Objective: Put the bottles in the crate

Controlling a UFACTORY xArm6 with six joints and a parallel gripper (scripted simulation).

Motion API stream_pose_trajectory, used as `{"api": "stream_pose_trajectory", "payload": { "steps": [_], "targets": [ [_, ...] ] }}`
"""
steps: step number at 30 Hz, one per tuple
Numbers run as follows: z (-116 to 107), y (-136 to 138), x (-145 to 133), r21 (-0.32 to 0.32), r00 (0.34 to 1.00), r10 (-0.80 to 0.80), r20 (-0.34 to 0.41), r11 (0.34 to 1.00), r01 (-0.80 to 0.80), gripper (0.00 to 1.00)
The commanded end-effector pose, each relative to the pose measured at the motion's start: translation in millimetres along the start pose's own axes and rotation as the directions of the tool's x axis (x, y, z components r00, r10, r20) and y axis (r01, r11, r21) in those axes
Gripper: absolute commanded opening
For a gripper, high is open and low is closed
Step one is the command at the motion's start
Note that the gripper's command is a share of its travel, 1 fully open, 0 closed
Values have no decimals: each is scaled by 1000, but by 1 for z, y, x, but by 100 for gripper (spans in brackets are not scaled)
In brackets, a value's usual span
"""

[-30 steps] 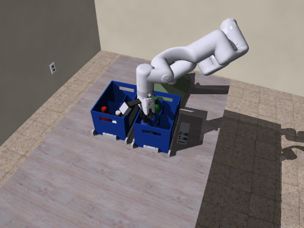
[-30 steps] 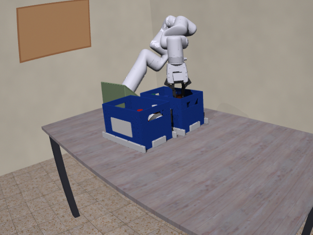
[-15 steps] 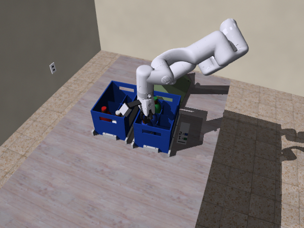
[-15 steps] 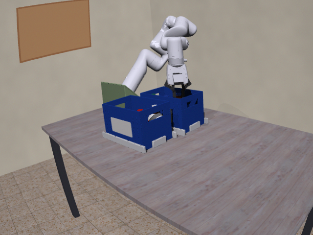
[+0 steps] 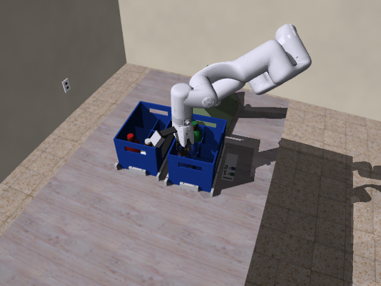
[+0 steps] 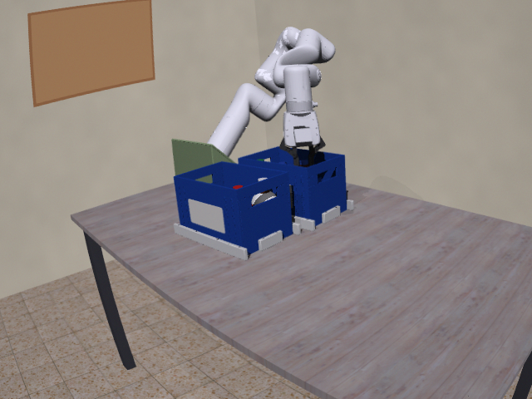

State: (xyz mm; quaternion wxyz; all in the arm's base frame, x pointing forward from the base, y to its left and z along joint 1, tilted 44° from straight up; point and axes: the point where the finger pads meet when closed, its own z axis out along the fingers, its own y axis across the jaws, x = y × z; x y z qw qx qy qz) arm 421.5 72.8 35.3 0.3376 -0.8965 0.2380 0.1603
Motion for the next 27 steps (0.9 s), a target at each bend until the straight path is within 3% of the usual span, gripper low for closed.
{"api": "stream_pose_trajectory", "payload": {
  "steps": [1, 27],
  "targets": [
    [0, -1, 1, 1, 1000, -1, -4, 1000, 1, 0],
    [12, -1, 1, 1, 1000, -1, -4, 1000, 1, 0]
  ]
}}
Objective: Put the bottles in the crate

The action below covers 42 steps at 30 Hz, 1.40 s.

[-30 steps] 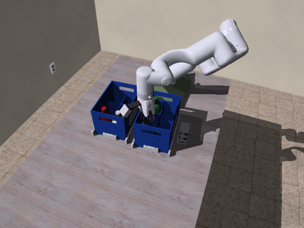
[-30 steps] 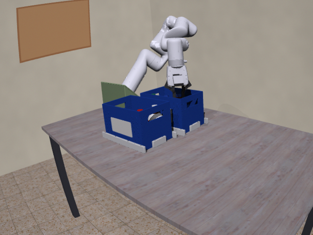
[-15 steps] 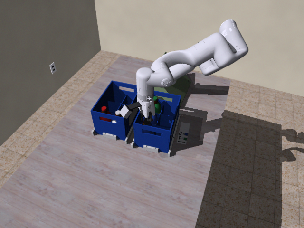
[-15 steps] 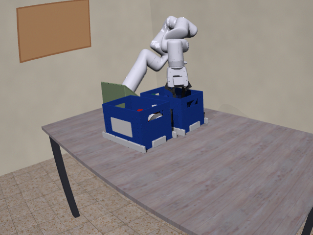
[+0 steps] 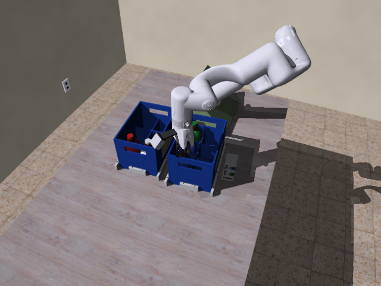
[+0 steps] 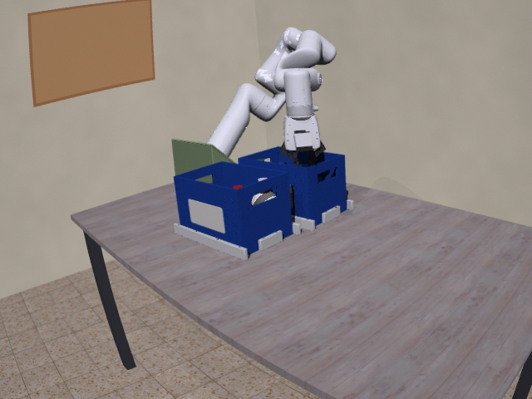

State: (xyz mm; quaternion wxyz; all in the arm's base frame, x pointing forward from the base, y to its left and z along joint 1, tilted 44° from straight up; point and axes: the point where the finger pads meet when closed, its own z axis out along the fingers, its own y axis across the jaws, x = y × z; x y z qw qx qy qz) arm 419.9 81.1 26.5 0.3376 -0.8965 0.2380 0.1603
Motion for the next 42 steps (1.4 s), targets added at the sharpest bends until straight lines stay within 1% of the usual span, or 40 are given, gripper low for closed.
{"api": "stream_pose_trajectory", "payload": {
  "steps": [1, 14, 15, 42],
  "targets": [
    [1, -1, 1, 1, 1000, -1, -4, 1000, 1, 0],
    [2, -1, 1, 1, 1000, -1, -4, 1000, 1, 0],
    [5, -1, 1, 1, 1000, -1, -4, 1000, 1, 65],
    [5, -1, 1, 1, 1000, -1, -4, 1000, 1, 65]
  ]
}}
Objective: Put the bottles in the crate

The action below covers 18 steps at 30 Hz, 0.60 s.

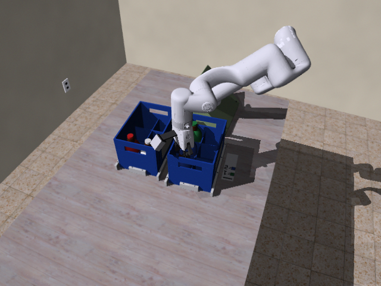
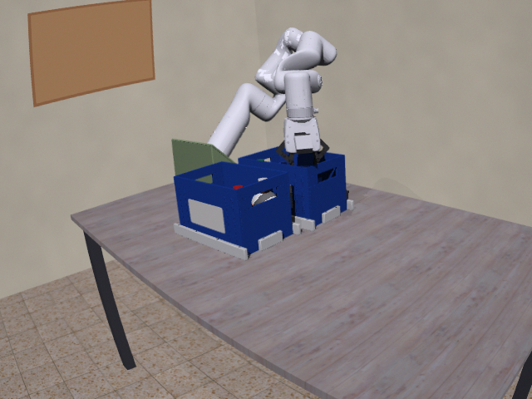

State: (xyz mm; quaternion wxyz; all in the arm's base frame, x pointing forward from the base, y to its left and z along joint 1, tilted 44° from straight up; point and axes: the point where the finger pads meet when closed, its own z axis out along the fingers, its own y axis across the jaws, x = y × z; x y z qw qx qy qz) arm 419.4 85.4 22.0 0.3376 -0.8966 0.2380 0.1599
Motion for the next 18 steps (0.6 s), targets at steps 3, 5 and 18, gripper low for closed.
{"api": "stream_pose_trajectory", "payload": {
  "steps": [3, 5, 18],
  "targets": [
    [-1, -1, 1, 1, 1000, -1, -3, 1000, 1, 65],
    [-1, -1, 1, 1, 1000, -1, -3, 1000, 1, 65],
    [-31, -1, 1, 1, 1000, -1, -3, 1000, 1, 65]
  ]
}}
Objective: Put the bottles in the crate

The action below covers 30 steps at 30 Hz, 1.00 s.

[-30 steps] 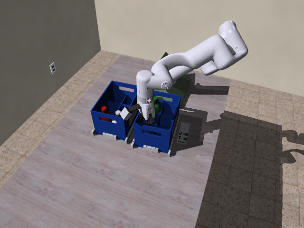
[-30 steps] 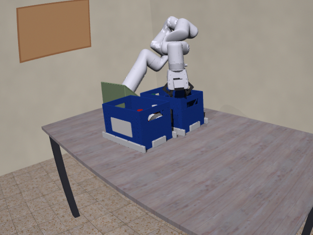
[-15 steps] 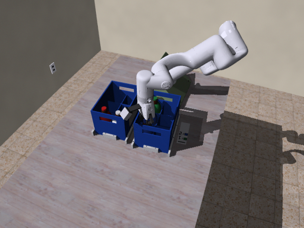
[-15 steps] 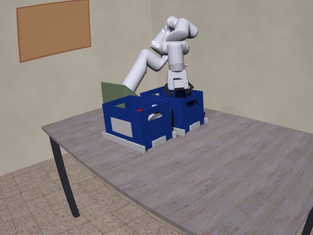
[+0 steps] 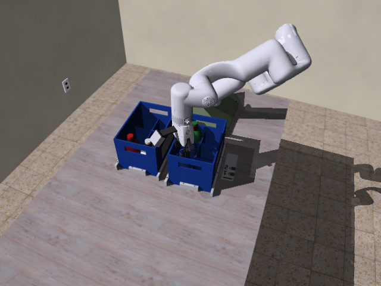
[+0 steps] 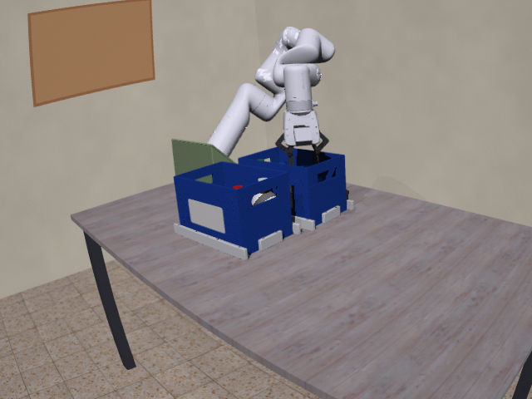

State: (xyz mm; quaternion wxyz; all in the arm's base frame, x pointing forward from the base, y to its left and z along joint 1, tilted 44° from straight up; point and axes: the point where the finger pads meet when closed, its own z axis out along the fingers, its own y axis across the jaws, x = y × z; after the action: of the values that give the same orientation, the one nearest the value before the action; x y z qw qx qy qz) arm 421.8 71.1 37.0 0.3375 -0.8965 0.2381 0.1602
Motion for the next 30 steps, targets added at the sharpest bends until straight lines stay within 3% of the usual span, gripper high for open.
{"api": "stream_pose_trajectory", "payload": {
  "steps": [1, 23, 30],
  "targets": [
    [-12, -1, 1, 1, 1000, -1, -4, 1000, 1, 65],
    [-66, -1, 1, 1, 1000, -1, -4, 1000, 1, 65],
    [-67, -4, -4, 1, 1000, -1, -4, 1000, 1, 65]
  ]
}}
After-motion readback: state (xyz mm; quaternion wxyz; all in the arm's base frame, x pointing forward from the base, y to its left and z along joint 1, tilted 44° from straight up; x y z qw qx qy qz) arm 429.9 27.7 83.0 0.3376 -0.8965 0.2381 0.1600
